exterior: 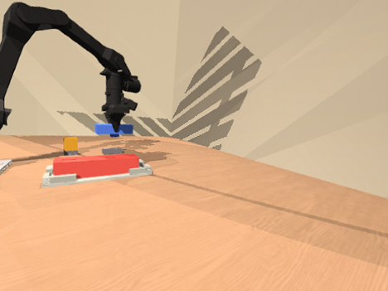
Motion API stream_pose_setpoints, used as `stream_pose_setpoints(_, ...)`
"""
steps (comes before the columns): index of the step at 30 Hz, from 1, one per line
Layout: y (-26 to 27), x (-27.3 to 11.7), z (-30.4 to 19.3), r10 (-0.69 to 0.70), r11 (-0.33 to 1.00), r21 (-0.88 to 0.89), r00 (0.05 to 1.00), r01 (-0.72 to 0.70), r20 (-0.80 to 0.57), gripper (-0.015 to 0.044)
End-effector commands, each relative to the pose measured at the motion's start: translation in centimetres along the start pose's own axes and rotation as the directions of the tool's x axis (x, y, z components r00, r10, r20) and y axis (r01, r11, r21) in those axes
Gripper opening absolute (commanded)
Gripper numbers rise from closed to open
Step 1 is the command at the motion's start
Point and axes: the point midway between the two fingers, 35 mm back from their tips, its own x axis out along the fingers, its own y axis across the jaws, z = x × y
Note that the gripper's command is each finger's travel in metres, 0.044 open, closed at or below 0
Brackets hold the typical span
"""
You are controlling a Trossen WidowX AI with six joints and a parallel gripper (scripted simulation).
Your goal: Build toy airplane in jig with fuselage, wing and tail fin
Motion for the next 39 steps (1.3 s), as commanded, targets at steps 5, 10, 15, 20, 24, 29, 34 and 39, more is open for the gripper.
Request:
stream_pose_setpoints(5,0.1,-2.8,-0.1,-0.008,1.0,-0.002,1.0,0.008,-0.012,0.0)
stream_pose_setpoints(10,0.1,-4.3,-0.3,-0.012,1.0,-0.002,1.0,0.011,-0.022,0.0)
stream_pose_setpoints(15,0.1,-5.9,-0.6,-0.015,1.0,-0.002,0.999,0.015,-0.031,0.0)
stream_pose_setpoints(20,-0.2,-6.4,-0.6,-0.017,1.0,-0.014,0.999,0.016,-0.034,0.0)
stream_pose_setpoints(24,-1.4,-6.2,-0.4,-0.018,0.996,-0.083,0.999,0.015,-0.034,0.0)
stream_pose_setpoints(29,-3.0,-6.0,-0.2,-0.019,0.985,-0.172,0.999,0.013,-0.033,0.0)
stream_pose_setpoints(34,-4.6,-5.7,0.0,-0.021,0.965,-0.261,0.999,0.011,-0.033,0.0)
stream_pose_setpoints(39,-6.3,-5.5,0.0,-0.022,0.938,-0.347,0.999,0.009,-0.033,0.0)
